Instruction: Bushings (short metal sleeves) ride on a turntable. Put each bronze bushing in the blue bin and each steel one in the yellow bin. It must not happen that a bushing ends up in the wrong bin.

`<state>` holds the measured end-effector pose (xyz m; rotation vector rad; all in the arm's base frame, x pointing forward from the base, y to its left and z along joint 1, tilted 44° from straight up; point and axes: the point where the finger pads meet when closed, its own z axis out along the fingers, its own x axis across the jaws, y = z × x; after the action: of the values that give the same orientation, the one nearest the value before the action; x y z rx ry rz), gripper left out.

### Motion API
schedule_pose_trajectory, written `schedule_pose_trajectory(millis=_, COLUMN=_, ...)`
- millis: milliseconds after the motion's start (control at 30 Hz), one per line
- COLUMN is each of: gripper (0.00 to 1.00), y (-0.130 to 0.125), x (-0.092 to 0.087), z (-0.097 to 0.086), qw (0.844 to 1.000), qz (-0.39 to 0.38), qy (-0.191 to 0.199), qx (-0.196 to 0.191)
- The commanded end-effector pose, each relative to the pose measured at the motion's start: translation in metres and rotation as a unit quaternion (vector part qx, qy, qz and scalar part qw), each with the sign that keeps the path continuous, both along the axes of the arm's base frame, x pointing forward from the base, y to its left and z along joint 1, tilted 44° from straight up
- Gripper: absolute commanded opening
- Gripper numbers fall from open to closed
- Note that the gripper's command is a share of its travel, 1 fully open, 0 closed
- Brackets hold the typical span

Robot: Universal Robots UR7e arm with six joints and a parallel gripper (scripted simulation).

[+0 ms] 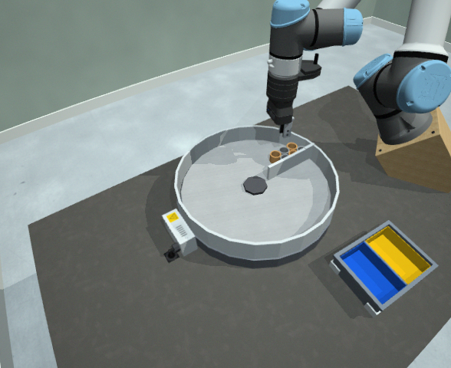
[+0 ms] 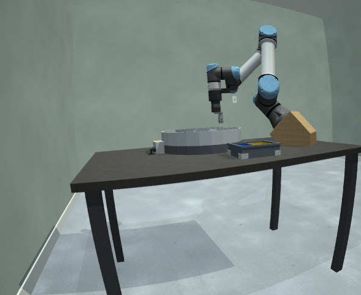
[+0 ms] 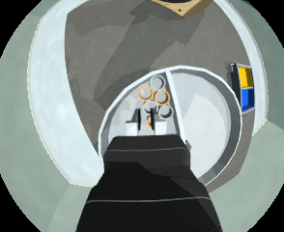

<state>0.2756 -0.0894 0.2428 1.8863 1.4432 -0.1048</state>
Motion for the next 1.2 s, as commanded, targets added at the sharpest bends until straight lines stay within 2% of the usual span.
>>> schedule_pose_trajectory(millis=0, gripper=0.42, y=0.0, x=0.0001, z=0.0004, qw=1.0, qz=0.0, qy=0.0, qx=0.0)
schedule_pose_trajectory(millis=1167, gripper=0.4, y=0.0, x=0.0001, z=0.0004, qw=1.0, qz=0.0, qy=0.0, qx=0.0)
